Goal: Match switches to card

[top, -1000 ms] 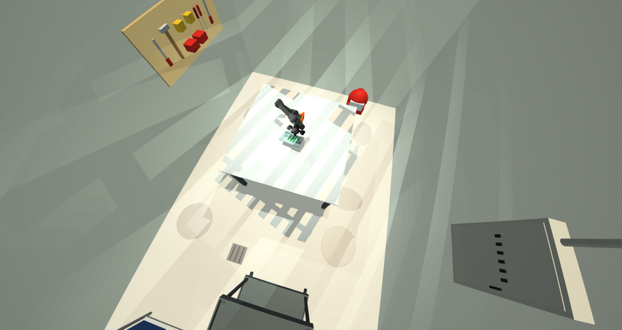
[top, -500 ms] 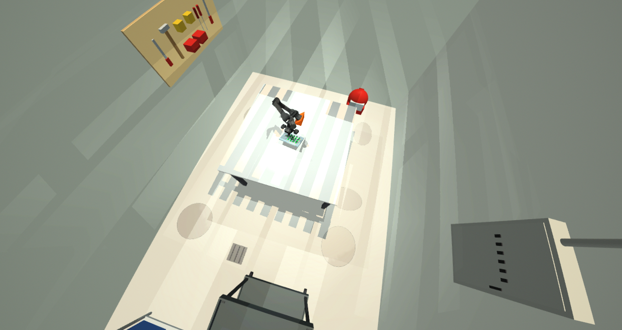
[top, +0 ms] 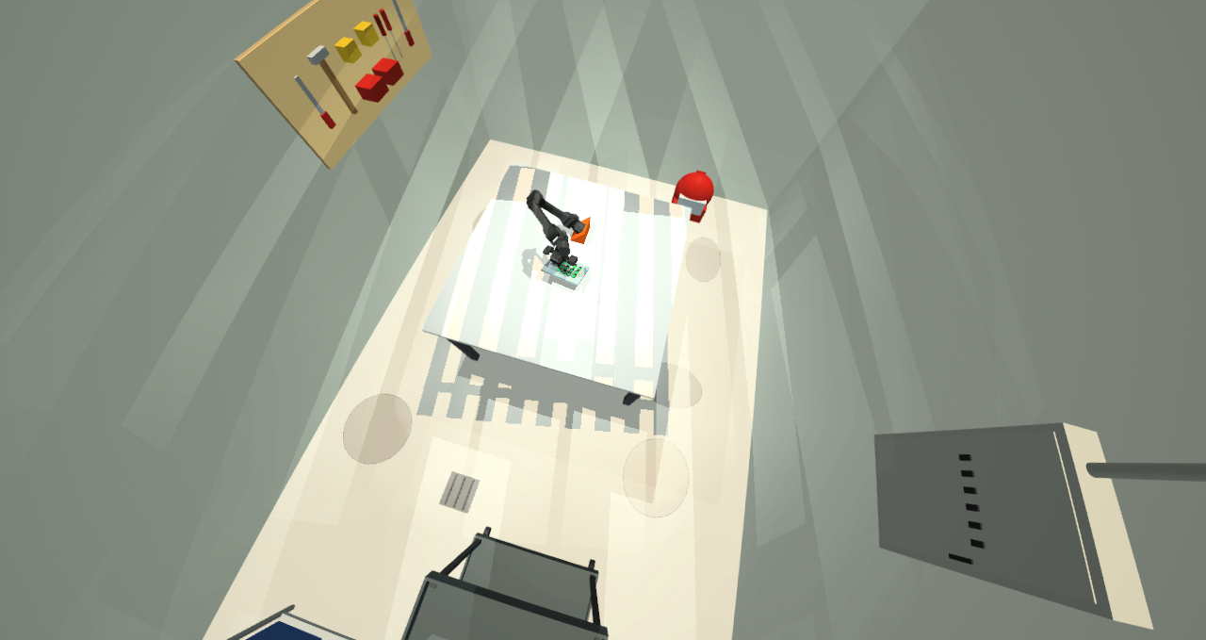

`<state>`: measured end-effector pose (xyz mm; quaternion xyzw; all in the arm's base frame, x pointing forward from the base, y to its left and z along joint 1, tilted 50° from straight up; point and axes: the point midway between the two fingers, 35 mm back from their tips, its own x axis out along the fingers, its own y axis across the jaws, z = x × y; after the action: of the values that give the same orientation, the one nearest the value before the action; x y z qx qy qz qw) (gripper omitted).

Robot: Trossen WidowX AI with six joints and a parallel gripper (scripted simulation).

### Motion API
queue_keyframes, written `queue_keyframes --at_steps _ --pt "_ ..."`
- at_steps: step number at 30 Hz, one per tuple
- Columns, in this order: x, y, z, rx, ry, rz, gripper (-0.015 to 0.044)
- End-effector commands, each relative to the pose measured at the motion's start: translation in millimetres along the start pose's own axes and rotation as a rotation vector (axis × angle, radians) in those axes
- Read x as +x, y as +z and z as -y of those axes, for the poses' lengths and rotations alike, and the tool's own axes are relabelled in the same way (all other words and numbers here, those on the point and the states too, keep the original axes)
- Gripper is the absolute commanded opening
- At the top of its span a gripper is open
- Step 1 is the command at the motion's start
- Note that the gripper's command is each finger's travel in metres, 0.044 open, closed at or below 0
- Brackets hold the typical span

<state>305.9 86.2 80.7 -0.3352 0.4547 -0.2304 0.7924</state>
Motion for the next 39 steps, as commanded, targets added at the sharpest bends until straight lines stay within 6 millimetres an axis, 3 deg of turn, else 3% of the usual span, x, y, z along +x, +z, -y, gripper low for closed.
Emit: queue_keyframes --at_steps 1,9,39 --pt "5 -3 0 -0.010 -0.006 -0.003 0.0000" --pt "17 -2 1 -0.010 -0.006 -0.003 0.0000" --pt "17 -2 1 -0.010 -0.006 -0.003 0.0000"
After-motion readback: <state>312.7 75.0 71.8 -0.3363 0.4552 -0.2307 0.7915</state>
